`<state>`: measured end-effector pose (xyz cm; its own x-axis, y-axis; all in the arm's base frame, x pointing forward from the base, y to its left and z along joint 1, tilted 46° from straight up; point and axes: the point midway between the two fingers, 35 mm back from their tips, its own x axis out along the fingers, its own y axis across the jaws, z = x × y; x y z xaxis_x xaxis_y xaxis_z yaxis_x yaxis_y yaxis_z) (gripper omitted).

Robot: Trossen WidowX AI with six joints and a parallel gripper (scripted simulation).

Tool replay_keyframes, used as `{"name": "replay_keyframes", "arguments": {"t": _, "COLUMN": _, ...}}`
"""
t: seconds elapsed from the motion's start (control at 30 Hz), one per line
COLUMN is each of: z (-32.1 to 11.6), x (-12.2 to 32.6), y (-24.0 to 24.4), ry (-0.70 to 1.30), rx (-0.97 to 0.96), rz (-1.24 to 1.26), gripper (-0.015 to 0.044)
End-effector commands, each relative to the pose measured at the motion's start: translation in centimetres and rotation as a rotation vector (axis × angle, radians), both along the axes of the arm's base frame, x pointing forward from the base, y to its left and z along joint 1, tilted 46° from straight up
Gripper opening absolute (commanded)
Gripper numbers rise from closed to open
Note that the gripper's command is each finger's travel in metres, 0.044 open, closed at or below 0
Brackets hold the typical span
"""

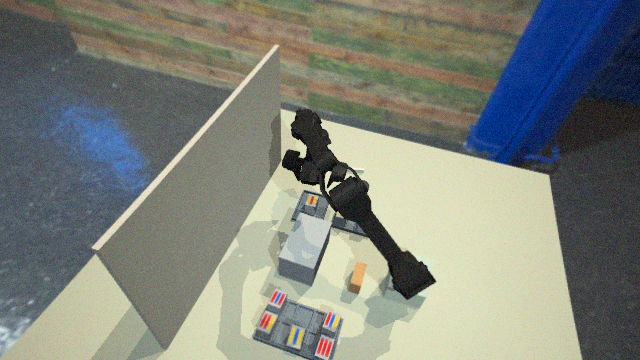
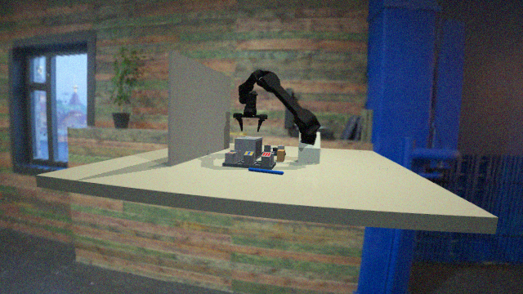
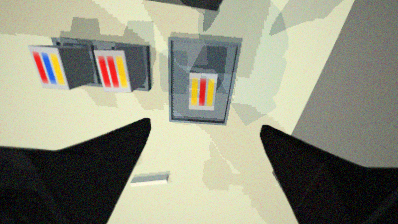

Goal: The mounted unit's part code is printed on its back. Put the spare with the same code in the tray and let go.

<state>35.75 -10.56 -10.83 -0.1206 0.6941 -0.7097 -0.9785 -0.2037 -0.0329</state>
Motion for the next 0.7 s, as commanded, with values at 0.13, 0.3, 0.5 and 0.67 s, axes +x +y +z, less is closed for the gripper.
{"name": "replay_keyframes", "arguments": {"t": 0.13, "z": 0.74, "x": 0.09, "y": -0.72, "ry": -0.006, "rx": -0.003, "rz": -0.006, "gripper": 0.0440}}
{"name": "replay_keyframes", "arguments": {"t": 0.3, "z": 0.74, "x": 0.09, "y": -0.72, "ry": -0.006, "rx": -0.003, "rz": -0.006, "gripper": 0.0440}}
{"name": "replay_keyframes", "arguments": {"t": 0.5, "z": 0.74, "x": 0.09, "y": -0.72, "ry": -0.006, "rx": -0.003, "rz": -0.006, "gripper": 0.0440}}
{"name": "replay_keyframes", "arguments": {"t": 0.67, "z": 0.74, "x": 0.09, "y": -0.72, "ry": -0.006, "rx": -0.003, "rz": -0.006, "gripper": 0.0440}}
